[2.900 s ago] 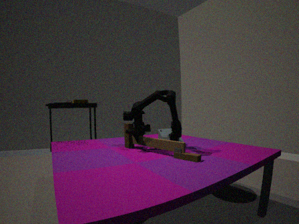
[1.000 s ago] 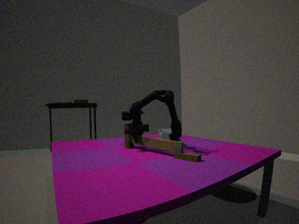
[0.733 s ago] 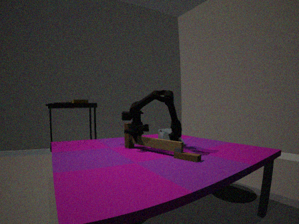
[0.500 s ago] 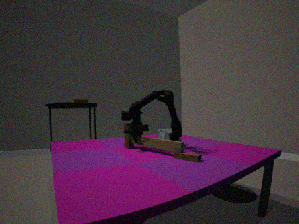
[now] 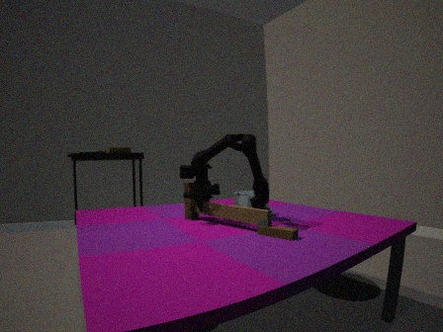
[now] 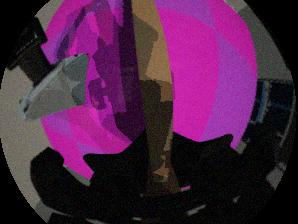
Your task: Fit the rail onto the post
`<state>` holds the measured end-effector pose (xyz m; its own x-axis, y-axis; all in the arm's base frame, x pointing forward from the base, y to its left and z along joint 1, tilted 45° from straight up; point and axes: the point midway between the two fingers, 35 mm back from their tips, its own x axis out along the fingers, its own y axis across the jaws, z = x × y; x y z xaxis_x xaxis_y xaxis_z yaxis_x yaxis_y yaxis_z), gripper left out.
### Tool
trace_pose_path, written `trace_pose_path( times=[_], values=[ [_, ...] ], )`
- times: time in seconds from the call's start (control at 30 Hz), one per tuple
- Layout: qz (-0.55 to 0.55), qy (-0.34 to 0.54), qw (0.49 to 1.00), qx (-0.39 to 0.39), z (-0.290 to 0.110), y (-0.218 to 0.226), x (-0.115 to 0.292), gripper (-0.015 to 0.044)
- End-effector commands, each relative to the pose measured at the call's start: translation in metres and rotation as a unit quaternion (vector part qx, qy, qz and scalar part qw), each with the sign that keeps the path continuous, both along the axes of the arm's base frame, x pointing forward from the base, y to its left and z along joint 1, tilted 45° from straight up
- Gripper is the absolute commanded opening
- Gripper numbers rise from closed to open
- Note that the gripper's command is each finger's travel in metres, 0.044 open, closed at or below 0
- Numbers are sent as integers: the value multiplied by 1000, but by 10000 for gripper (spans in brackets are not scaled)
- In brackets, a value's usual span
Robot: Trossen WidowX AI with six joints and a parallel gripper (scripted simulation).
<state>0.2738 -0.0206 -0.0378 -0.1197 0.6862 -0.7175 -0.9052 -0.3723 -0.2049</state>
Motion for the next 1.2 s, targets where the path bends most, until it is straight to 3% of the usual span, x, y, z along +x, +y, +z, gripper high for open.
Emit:
trace_pose_path(
  times=[0.0, 0.47, 0.7, 0.87, 1.17],
  values=[
    [0, 0, 1000, 0, 0, 0, 0, 79],
    [0, 0, 1000, 0, 0, 0, 0, 440],
    [0, 0, 1000, 0, 2, 0, 0, 440],
    [-3, -5, 1000, -1, 41, -2, -10, 440],
    [-3, -5, 1000, -1, 41, -2, -10, 440]
  ],
)
